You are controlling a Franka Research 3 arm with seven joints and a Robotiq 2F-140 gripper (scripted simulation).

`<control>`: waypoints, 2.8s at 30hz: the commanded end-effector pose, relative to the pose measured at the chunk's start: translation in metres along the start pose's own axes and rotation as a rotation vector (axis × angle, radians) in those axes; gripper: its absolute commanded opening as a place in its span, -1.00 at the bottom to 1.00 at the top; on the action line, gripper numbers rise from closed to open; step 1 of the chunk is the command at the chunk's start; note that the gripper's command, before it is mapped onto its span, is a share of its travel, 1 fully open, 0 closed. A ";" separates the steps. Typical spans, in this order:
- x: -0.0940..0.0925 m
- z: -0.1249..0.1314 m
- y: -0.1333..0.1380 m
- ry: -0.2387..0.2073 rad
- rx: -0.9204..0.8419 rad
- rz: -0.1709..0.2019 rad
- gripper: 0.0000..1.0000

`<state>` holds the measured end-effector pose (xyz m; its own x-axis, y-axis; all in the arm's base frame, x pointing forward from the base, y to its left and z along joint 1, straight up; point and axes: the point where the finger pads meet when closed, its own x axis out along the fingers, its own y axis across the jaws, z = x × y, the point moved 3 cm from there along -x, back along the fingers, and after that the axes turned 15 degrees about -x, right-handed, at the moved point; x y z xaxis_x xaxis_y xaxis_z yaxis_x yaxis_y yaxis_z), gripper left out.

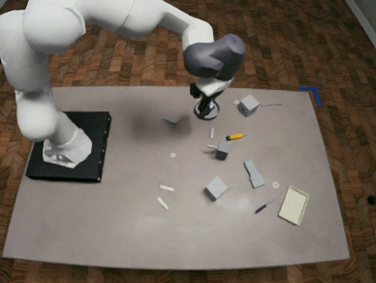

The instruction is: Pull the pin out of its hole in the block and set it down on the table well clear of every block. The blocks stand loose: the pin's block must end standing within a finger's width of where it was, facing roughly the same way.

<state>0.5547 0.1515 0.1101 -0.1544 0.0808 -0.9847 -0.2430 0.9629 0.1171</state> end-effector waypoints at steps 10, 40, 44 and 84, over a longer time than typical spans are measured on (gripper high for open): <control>0.000 0.002 0.003 -0.013 -0.008 0.008 -0.38; -0.005 0.003 -0.018 -0.054 0.037 -0.018 -0.38; -0.005 0.003 -0.018 -0.054 0.037 -0.018 -0.38; -0.016 0.005 -0.083 -0.106 0.154 -0.061 -0.38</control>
<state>0.5798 0.0759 0.1164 -0.0476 0.0446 -0.9979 -0.1142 0.9922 0.0498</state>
